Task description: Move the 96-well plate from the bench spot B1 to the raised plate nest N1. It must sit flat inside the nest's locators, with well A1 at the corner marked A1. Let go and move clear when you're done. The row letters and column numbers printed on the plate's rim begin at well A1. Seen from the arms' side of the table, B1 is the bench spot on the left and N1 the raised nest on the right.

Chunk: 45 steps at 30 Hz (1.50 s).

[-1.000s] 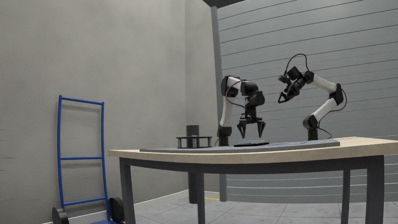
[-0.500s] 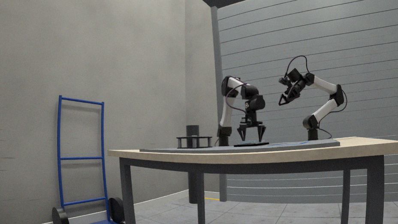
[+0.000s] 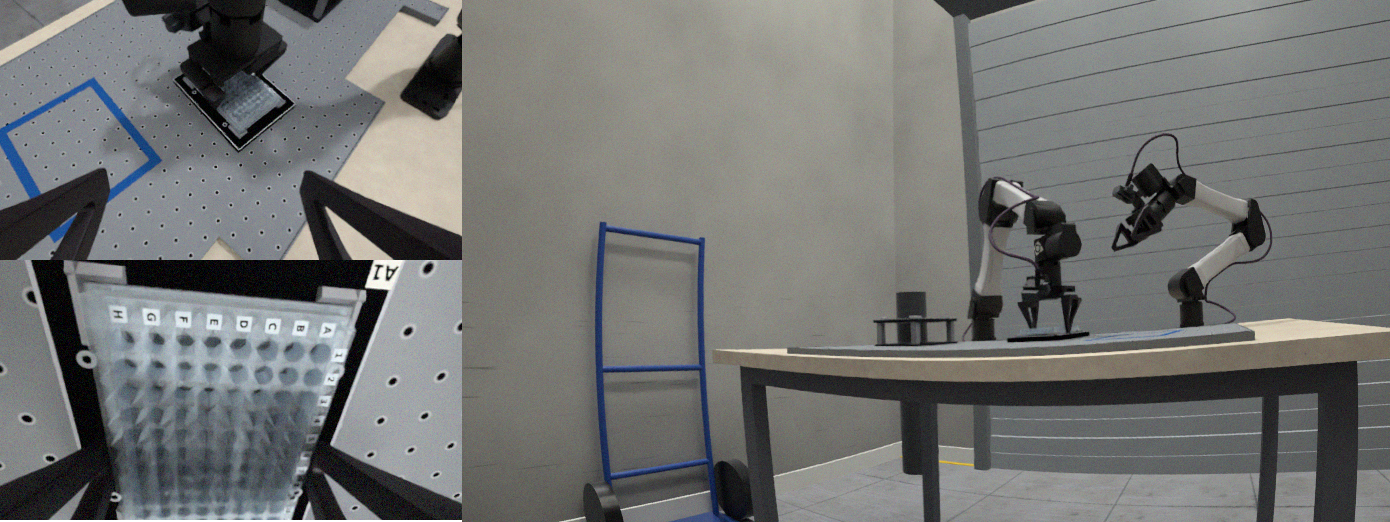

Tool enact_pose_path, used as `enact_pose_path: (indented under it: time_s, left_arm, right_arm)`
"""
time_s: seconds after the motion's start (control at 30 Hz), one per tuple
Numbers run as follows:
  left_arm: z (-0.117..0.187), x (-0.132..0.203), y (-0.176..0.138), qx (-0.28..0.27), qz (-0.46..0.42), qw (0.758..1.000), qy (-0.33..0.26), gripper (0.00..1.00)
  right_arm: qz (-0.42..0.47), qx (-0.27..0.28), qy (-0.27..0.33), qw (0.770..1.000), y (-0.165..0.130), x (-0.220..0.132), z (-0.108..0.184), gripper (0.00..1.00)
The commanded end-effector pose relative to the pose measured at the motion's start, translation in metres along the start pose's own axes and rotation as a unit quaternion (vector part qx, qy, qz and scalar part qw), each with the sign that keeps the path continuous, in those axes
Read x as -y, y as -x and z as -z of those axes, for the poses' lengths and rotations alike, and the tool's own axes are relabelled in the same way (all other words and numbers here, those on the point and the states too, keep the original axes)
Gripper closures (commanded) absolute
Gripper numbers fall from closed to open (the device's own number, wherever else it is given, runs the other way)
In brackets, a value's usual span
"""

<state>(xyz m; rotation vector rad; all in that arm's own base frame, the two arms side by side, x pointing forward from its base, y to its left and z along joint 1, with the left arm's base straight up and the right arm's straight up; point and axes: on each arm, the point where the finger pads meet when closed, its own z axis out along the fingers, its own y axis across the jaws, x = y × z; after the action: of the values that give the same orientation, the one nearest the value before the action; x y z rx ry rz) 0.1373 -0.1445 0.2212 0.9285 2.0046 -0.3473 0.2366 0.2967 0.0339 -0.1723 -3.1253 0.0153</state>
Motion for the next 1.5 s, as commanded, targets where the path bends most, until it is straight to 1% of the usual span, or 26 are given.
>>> enact_pose_path:
  time_s: [0.0, 0.03, 0.13, 0.23, 0.27, 0.43, 0.53, 0.67, 0.73, 0.87, 1.0, 1.07, 1.23, 1.47]
  left_arm:
    - [0.0, -0.002, 0.007, 0.02, 0.003, 1.0, 0.004, 0.0]
    - [0.0, -0.002, 0.008, 0.022, 0.001, 1.0, 0.005, 0.0]
    - [0.006, 0.001, 0.026, 0.049, 0.0, 0.999, -0.004, 0.0]
    - [0.009, 0.004, 0.042, 0.074, -0.003, 0.997, -0.014, 0.0]
    - [0.01, 0.005, 0.047, 0.081, -0.003, 0.997, -0.016, 0.0]
    - [0.013, 0.006, 0.062, 0.103, -0.005, 0.994, -0.021, 0.0]
    - [0.014, 0.006, 0.064, 0.107, -0.005, 0.994, -0.02, 0.0]
    - [0.012, 0.01, 0.079, 0.126, -0.006, 0.992, -0.027, 0.0]
    - [0.008, 0.013, 0.091, 0.138, -0.007, 0.99, -0.031, 0.0]
    - [-0.007, 0.024, 0.127, 0.17, -0.013, 0.985, -0.042, 0.0]
    - [-0.034, 0.041, 0.16, 0.191, -0.022, 0.98, -0.056, 0.0]
    - [-0.034, 0.041, 0.16, 0.191, -0.022, 0.98, -0.056, 0.0]
    - [-0.07, 0.064, 0.185, 0.199, -0.034, 0.977, -0.072, 0.0]
    - [-0.109, 0.088, 0.196, 0.197, -0.046, 0.975, -0.086, 0.0]
  right_arm:
    - [-0.009, 0.014, 0.02, 1.0, 0.005, -0.003, 0.032, 0.21]
    - [-0.009, 0.014, 0.02, 1.0, 0.005, -0.003, 0.039, 0.19]
    - [-0.007, 0.014, 0.02, 1.0, 0.006, 0.002, 0.065, 0.19]
    - [-0.003, 0.015, 0.019, 1.0, 0.01, 0.016, 0.088, 0.19]
    - [-0.003, 0.013, 0.016, 1.0, 0.011, 0.025, 0.091, 0.19]
    - [0.016, 0.013, 0.013, 1.0, 0.021, 0.055, 0.103, 0.19]
    - [0.022, 0.015, 0.015, 1.0, 0.024, 0.059, 0.102, 0.19]
    - [0.045, 0.015, 0.013, 0.999, 0.032, 0.082, 0.1, 0.19]
    - [0.06, 0.015, 0.012, 0.998, 0.039, 0.1, 0.099, 0.19]
    - [0.087, 0.019, 0.009, 0.996, 0.058, 0.15, 0.097, 0.19]
    - [0.092, 0.019, 0.006, 0.996, 0.075, 0.198, 0.096, 0.19]
    - [0.092, 0.019, 0.006, 0.996, 0.075, 0.198, 0.096, 0.19]
    - [0.087, 0.013, 0.002, 0.996, 0.094, 0.244, 0.091, 0.19]
    - [0.073, 0.004, 0.0, 0.997, 0.109, 0.285, 0.088, 0.19]
